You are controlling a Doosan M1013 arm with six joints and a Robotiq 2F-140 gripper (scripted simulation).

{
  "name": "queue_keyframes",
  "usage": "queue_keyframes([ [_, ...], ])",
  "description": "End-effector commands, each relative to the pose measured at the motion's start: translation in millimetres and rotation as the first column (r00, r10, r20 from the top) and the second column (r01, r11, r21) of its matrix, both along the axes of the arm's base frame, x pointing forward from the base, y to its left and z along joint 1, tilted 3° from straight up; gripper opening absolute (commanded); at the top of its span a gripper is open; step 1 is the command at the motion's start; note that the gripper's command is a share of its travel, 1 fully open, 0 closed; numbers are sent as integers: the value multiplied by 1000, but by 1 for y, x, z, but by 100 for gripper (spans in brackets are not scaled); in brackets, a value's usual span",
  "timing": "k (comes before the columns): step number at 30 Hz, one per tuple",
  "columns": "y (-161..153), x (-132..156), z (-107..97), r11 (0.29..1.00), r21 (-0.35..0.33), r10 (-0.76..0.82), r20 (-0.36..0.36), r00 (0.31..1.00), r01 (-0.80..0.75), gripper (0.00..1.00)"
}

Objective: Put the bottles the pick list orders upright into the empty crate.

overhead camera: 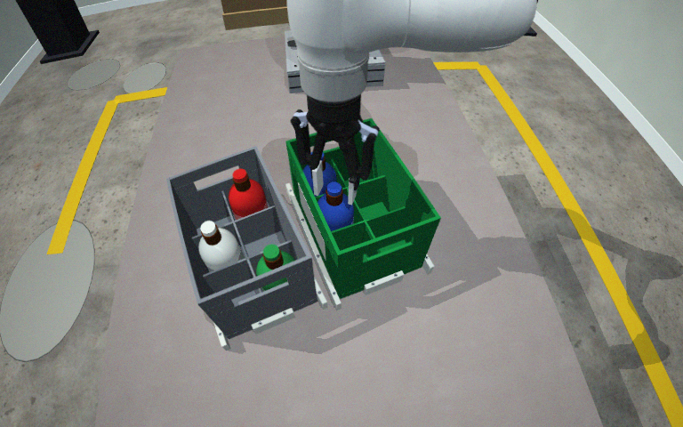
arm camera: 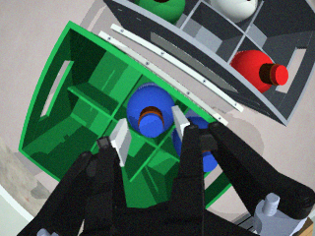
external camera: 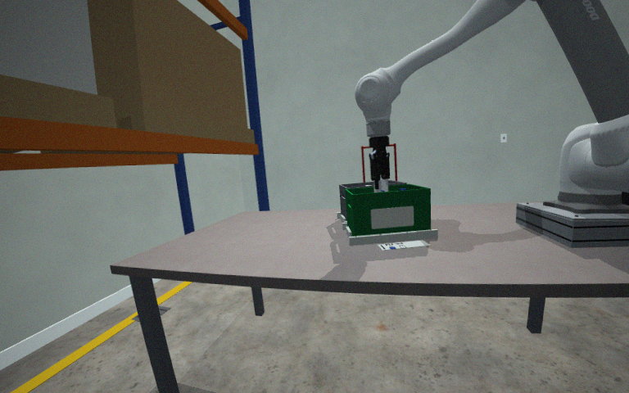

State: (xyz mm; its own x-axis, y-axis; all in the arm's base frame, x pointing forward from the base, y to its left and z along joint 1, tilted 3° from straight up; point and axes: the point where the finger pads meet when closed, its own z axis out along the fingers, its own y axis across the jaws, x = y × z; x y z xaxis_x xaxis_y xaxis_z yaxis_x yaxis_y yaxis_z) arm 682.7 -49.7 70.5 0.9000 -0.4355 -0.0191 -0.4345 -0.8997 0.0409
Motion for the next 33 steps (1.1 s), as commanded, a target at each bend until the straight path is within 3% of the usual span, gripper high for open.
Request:
queue_keyframes([
  [1, 0, 0, 0, 1000, 0, 0, 0, 1000, 0, 38],
  [25, 0, 0, 0, 1000, 0, 0, 0, 1000, 0, 38],
  [33, 1, 1, 21, 1000, 0, 0, 0, 1000, 0, 38],
])
